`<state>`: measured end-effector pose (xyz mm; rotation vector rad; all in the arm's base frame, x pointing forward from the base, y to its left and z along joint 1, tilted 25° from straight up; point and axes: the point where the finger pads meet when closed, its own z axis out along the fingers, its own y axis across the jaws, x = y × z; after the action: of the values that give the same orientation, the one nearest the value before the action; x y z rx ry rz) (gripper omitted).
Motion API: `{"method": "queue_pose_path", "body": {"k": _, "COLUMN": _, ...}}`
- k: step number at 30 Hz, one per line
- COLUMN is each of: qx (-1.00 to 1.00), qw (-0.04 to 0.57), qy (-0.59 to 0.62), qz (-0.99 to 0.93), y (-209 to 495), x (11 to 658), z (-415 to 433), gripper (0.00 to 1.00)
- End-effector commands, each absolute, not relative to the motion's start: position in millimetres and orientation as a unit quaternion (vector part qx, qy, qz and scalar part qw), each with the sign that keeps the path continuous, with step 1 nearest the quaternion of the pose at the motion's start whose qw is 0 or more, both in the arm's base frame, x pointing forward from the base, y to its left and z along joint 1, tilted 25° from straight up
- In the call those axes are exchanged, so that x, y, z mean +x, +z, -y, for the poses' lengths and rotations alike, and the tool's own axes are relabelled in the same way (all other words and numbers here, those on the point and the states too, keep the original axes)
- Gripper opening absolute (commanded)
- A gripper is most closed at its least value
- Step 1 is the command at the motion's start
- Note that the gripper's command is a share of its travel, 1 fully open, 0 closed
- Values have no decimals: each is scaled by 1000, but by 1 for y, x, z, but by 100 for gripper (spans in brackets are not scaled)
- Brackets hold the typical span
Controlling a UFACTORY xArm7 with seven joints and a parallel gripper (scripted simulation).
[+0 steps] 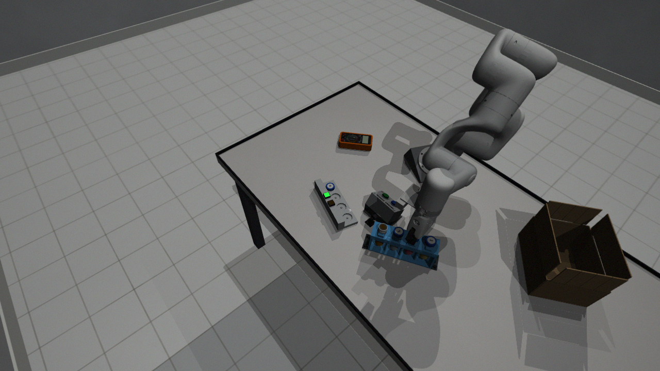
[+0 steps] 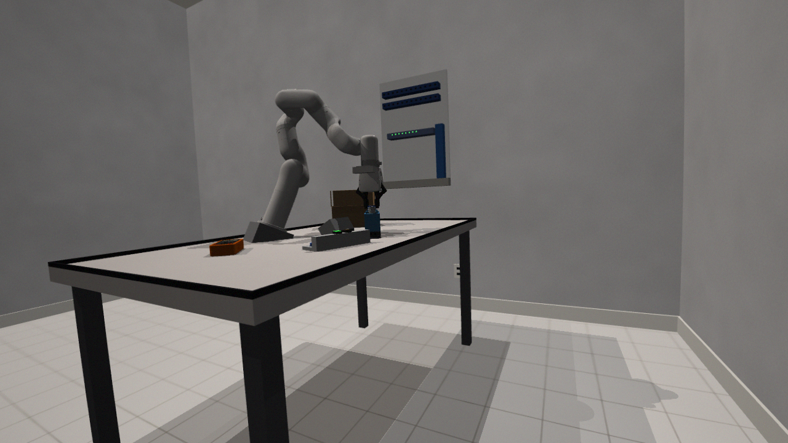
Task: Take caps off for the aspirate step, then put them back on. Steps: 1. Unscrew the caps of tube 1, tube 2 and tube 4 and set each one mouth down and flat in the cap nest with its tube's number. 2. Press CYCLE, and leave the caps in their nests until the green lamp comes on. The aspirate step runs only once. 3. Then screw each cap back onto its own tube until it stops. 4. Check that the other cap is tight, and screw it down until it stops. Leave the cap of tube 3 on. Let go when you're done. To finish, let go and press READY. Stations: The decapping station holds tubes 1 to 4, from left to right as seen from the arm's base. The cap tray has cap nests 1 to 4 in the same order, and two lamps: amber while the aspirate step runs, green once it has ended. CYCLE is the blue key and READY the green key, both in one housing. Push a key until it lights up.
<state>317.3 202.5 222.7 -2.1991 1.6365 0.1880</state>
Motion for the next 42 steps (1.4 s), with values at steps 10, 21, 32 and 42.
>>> {"method": "queue_pose_path", "body": {"k": 10, "qx": -934, "qw": 216, "qy": 2, "qz": -283, "y": 224, "x": 319, "z": -202, "gripper": 46}}
{"method": "queue_pose_path", "body": {"k": 21, "qx": -975, "qw": 211, "qy": -52, "qz": -37, "y": 224, "x": 319, "z": -202, "gripper": 46}}
{"method": "queue_pose_path", "body": {"k": 32, "qx": -975, "qw": 211, "qy": -52, "qz": -37, "y": 225, "x": 319, "z": -202, "gripper": 0}}
{"method": "queue_pose_path", "body": {"k": 42, "qx": -975, "qw": 211, "qy": -52, "qz": -37, "y": 225, "x": 319, "z": -202, "gripper": 0}}
